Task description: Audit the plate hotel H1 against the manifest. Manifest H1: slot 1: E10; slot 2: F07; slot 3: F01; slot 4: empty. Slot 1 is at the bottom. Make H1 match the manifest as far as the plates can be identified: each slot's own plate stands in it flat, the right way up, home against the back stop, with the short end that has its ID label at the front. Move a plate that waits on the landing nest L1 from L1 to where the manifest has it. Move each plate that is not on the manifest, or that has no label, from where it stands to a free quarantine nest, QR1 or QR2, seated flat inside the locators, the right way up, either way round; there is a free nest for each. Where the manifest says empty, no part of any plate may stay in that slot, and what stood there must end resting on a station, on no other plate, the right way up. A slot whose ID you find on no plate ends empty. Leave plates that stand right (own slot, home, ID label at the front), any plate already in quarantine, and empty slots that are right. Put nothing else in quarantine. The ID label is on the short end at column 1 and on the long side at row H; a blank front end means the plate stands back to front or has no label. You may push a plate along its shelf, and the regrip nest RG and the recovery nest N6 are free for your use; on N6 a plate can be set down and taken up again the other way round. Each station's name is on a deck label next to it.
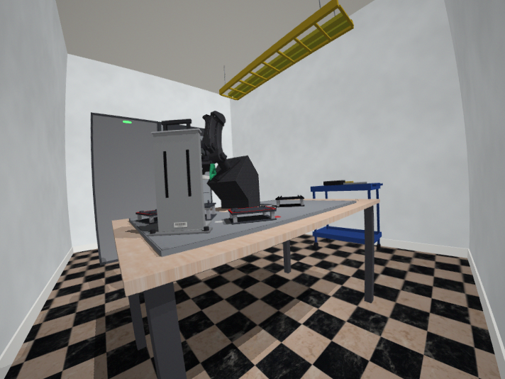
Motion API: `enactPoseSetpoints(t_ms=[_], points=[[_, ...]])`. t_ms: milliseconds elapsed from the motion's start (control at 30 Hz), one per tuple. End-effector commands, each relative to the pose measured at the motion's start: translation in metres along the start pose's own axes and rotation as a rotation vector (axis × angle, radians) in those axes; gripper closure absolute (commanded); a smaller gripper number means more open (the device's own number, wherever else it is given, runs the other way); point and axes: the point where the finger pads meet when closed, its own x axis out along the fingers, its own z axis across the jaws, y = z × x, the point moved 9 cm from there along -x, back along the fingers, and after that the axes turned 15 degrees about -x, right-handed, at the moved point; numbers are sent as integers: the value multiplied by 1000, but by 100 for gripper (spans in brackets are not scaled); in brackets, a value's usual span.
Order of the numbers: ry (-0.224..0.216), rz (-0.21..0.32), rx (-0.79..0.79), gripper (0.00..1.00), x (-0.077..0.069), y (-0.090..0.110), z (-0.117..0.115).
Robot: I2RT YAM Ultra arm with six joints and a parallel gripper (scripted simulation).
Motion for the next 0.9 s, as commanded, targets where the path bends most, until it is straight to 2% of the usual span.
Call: enactPoseSetpoints(t_ms=[0, 67, 133, 233, 567, 633, 767, 867], points=[[-2, -22, -8, 13, 2, 2, 2], [8, -31, -11, 13, 3, -1, -2], [0, -19, -7, 13, 3, 4, 2], [6, -31, -11, 13, 4, 1, -1], [-1, -19, -7, 13, 6, 8, 3], [7, -31, -11, 13, 8, 4, 0], [-1, -19, -7, 13, 8, 10, 4], [7, -31, -11, 13, 10, 6, 0]])
